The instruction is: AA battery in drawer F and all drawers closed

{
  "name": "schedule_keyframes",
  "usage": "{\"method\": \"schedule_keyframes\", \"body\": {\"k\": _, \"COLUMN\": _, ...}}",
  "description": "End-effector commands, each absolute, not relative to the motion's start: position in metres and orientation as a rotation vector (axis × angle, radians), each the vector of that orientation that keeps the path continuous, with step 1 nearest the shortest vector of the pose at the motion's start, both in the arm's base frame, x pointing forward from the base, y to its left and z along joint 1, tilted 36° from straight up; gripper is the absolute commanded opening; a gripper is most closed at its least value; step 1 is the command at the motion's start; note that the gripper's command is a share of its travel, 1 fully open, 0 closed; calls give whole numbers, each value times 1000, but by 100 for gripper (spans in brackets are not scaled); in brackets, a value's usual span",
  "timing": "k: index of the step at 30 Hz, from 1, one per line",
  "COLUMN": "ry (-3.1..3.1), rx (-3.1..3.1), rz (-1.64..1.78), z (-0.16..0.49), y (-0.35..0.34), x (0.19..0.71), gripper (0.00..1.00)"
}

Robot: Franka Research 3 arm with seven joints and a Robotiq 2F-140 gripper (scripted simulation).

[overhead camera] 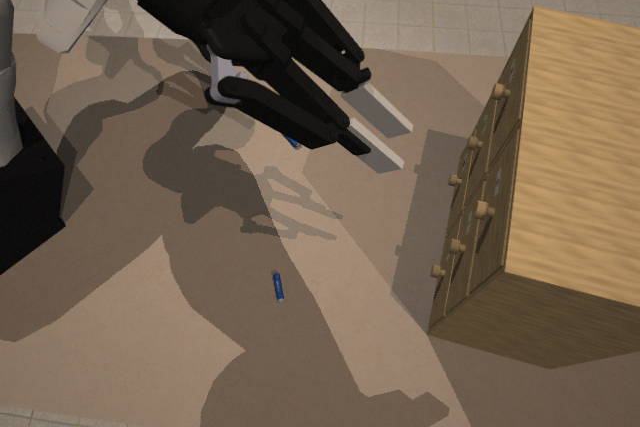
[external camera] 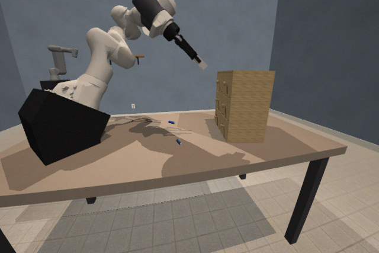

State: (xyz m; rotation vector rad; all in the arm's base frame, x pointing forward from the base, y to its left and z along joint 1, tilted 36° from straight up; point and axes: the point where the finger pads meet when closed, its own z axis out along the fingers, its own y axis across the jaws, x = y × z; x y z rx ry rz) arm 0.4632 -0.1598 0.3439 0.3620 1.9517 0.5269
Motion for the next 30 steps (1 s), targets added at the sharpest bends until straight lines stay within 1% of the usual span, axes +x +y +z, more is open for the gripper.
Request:
{"method": "schedule_keyframes", "body": {"k": 1, "ry": 1949, "rx": 352, "rz": 514, "z": 343, "y": -160, "x": 467, "gripper": 20}}
{"method": "schedule_keyframes", "body": {"k": 16, "ry": 1949, "rx": 352, "rz": 514, "z": 312, "y": -143, "x": 528, "gripper": 20}}
{"method": "schedule_keyframes", "body": {"k": 30, "ry": 1949, "rx": 352, "rz": 514, "z": 302, "y": -138, "x": 547, "gripper": 20}}
